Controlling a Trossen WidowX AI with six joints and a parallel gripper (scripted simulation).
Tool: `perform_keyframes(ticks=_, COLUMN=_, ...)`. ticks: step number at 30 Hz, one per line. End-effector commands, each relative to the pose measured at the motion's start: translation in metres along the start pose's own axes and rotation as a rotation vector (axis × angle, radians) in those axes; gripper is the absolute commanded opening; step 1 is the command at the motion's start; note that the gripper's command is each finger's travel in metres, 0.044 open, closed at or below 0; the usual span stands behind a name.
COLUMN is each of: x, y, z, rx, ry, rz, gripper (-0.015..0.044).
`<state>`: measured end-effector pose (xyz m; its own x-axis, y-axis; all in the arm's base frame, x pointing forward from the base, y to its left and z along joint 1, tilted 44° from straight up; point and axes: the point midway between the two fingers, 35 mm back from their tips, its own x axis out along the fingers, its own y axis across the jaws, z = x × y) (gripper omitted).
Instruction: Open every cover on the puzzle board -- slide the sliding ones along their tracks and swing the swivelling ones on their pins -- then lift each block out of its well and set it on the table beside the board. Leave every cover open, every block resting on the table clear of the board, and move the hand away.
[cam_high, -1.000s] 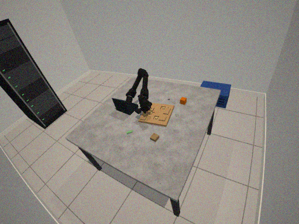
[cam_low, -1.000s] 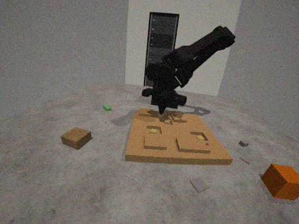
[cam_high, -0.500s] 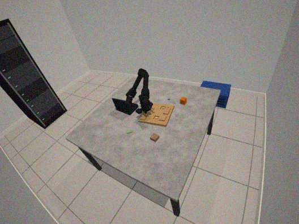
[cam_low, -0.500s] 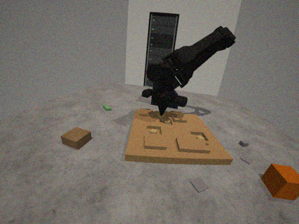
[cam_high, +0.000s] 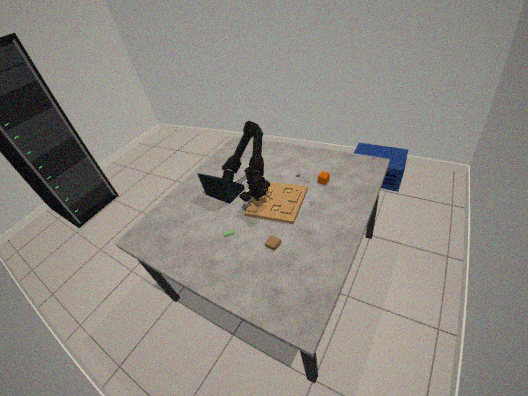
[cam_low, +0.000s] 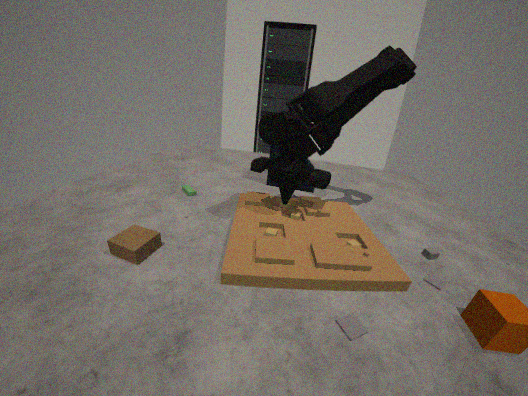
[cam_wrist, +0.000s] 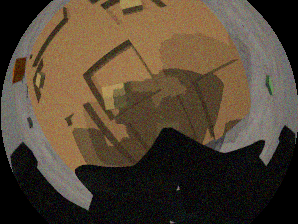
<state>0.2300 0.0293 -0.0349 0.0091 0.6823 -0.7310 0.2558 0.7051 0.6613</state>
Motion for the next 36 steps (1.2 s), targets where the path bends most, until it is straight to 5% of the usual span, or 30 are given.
perform_keyframes(ticks=1, x=0.001, y=0.002, z=0.001, rx=-0.005, ry=0.0, rz=0.007, gripper=0.0)
perform_keyframes(ticks=36, x=-0.014, y=-0.001, z=0.0, rx=-0.005, ry=0.0, rz=0.006, gripper=0.0)
